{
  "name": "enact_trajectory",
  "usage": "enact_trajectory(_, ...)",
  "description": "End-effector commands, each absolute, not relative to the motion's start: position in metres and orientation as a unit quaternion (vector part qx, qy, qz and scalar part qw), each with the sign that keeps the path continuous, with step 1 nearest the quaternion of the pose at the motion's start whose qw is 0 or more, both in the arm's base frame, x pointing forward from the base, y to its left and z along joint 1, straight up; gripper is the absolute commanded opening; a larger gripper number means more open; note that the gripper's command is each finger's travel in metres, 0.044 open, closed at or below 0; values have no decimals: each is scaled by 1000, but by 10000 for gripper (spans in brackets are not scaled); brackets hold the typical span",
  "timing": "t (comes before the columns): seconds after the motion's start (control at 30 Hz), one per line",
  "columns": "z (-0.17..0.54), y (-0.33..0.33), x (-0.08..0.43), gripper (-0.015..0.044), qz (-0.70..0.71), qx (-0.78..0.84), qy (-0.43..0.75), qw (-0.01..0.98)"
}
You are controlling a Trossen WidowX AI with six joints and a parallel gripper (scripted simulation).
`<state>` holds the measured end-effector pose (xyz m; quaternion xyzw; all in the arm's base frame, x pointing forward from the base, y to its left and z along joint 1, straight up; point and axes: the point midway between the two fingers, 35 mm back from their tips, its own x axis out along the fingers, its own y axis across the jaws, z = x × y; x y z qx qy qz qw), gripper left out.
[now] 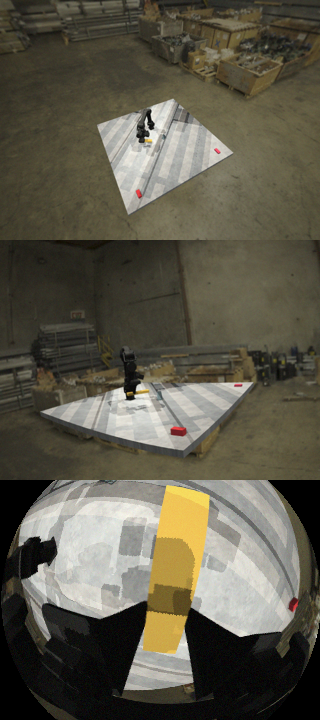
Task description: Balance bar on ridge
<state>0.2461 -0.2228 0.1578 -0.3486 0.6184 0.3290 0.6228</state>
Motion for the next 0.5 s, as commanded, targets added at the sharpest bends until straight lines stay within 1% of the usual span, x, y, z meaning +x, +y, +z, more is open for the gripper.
enact_trajectory(0.0,163,-219,247,0,334,-353,615,621)
enact_trajectory(0.47,165,-167,264,0,386,-404,582,590)
